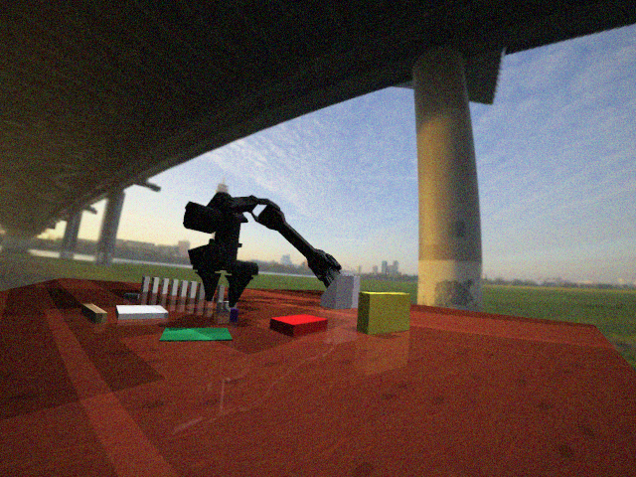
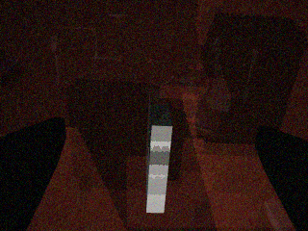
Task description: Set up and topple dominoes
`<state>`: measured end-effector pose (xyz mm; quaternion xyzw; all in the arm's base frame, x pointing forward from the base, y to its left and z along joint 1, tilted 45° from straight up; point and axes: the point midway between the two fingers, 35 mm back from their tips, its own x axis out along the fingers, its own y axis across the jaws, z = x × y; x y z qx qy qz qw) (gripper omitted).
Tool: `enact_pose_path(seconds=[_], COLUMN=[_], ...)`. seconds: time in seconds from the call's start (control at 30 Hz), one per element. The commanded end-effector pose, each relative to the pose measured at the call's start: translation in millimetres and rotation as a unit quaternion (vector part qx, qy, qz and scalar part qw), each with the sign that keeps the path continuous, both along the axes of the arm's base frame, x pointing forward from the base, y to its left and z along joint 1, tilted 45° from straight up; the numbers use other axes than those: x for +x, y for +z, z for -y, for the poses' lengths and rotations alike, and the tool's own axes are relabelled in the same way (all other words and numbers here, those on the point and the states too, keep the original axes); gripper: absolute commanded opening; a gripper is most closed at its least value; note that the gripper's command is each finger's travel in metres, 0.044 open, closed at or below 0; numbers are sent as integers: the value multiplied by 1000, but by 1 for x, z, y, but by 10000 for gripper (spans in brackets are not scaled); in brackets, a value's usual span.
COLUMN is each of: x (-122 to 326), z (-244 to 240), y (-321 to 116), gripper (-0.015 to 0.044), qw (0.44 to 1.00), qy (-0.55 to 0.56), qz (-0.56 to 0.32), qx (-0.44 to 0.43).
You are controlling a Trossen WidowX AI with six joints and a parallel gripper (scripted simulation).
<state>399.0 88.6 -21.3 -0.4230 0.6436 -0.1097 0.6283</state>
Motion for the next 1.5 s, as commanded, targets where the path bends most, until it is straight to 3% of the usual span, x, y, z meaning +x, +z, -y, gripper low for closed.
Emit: enact_pose_path(seconds=[0.0, 0.3, 0.83, 1.13, 1.47], x=[0, 1, 1, 1, -13], z=[4, 9, 9, 8, -45], y=[-6, -11, -11, -10, 52], gripper=[440, 440, 25, 25, 25], qw=[1000, 1000, 1000, 1000, 1000], qy=[4, 4, 4, 4, 4], qz=[-1, -1, -1, -1, -2], qx=[-3, -3, -3, -3, -2])
